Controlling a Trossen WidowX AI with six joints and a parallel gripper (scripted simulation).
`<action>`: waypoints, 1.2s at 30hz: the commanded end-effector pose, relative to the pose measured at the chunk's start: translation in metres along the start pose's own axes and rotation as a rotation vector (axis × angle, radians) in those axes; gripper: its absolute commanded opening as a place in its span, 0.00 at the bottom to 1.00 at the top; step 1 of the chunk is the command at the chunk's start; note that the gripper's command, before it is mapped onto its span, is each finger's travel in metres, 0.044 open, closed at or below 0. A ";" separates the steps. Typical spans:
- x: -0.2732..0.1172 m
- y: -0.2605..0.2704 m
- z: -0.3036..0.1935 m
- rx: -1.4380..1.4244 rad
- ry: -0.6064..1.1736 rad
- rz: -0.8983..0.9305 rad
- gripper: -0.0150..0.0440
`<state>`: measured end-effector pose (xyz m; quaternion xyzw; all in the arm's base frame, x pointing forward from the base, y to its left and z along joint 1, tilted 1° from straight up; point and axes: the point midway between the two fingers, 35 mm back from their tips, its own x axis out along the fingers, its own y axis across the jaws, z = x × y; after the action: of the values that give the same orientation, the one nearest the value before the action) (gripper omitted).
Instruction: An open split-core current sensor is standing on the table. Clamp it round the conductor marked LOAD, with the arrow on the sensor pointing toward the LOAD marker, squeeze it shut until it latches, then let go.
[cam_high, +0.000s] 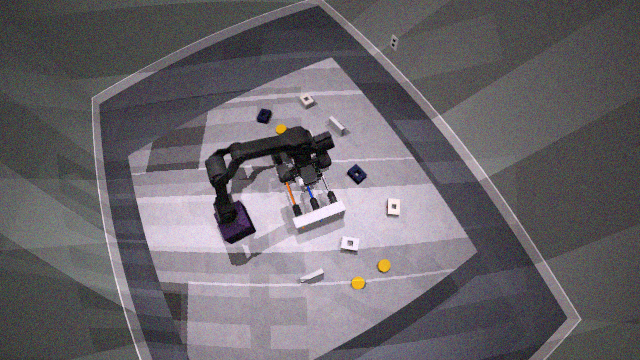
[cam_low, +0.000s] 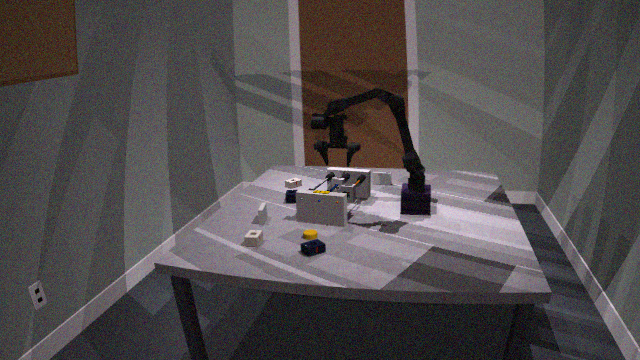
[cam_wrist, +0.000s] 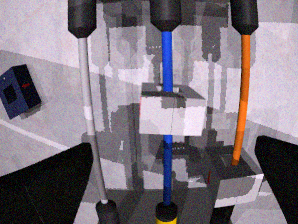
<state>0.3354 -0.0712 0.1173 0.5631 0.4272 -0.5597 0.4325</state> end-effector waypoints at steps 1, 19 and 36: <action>0.000 0.000 -0.001 0.004 0.003 -0.001 1.00; 0.000 0.000 -0.001 0.004 0.003 -0.001 1.00; 0.008 -0.063 -0.074 -0.376 -0.512 0.025 1.00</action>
<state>0.3085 -0.0048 0.1069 0.3921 0.4185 -0.5932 0.5650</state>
